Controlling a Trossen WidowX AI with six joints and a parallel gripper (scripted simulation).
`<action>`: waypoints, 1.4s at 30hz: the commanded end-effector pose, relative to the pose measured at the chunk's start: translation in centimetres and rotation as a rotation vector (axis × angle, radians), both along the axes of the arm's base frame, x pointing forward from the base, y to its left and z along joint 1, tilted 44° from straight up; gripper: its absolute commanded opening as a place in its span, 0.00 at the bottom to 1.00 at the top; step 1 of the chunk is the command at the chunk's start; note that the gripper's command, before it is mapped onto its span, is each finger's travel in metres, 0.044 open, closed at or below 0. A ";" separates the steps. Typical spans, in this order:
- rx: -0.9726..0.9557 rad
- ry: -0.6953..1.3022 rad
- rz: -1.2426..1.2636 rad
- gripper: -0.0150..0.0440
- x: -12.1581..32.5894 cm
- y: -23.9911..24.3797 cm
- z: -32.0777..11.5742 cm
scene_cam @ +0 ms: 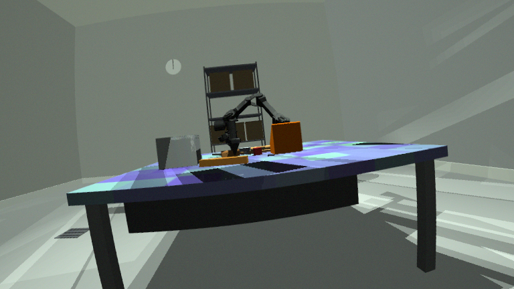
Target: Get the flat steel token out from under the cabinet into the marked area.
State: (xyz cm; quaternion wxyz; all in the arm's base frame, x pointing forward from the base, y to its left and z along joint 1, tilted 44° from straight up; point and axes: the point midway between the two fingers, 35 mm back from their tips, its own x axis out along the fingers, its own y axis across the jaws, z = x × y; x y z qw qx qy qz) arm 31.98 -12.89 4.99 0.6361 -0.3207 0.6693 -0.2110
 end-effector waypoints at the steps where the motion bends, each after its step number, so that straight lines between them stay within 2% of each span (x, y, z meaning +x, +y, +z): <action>1: -0.002 -0.007 -0.003 0.25 0.6 0.0 0.1; 42: -0.002 -0.009 -0.002 0.25 4.8 0.5 -0.3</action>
